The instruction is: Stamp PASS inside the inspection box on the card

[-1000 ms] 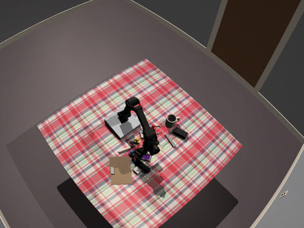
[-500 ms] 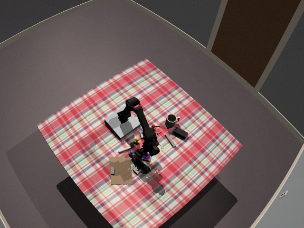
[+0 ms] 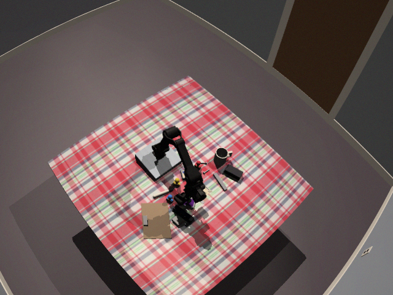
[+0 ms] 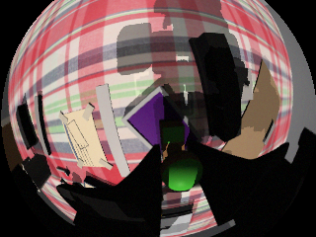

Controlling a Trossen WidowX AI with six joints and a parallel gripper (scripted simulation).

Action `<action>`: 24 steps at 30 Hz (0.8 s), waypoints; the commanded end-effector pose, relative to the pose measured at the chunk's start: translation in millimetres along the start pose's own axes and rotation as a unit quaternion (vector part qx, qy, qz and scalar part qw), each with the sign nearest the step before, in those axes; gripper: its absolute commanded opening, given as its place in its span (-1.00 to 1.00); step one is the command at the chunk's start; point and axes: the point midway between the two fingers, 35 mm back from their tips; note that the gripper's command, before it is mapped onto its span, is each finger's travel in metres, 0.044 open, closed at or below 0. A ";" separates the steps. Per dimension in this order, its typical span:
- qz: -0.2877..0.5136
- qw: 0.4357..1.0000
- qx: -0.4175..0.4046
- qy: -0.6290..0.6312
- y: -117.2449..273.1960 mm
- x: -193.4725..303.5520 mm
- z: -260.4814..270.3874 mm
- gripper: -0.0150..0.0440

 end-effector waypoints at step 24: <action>0.002 1.000 -0.002 0.001 -19.1 2.4 1.0 -0.49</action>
Point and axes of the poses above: the point midway between the two fingers, 35 mm back from their tips, its own y axis back along the fingers, its own z axis across the jaws, x = y × z, and after that the axes turned 9 degrees about -y, right-handed
